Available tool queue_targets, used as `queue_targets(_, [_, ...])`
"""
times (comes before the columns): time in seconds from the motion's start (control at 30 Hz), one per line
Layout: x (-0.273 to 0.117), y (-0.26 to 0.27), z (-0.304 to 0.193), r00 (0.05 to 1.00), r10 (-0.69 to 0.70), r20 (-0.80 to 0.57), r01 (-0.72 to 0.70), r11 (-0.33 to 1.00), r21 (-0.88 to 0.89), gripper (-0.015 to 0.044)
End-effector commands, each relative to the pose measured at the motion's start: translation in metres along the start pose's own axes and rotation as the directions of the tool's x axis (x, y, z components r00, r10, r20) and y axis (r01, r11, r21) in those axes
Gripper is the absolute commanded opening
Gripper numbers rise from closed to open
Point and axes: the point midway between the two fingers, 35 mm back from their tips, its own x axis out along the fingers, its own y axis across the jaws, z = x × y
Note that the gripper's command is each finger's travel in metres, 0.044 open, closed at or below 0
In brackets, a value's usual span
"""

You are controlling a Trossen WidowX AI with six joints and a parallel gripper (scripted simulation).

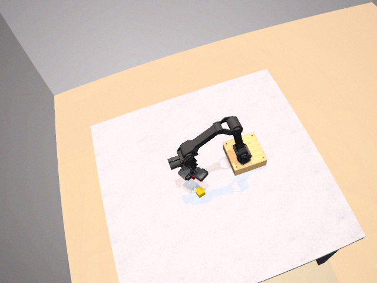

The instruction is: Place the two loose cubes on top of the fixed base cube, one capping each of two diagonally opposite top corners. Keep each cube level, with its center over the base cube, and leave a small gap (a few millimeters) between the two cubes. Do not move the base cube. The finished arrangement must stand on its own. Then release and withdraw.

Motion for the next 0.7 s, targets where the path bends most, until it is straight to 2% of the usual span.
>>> queue_targets(0.0, [0.006,0.005,0.006,1.000,0.006,-0.008,-0.005,0.990,0.142,0.0105])
queue_targets(0.33, [0.012,0.016,0.016,1.000,0.007,-0.007,-0.004,0.904,0.427,0.0105])
queue_targets(0.67, [0.017,0.028,0.027,1.000,0.009,-0.006,-0.002,0.739,0.674,0.0105])
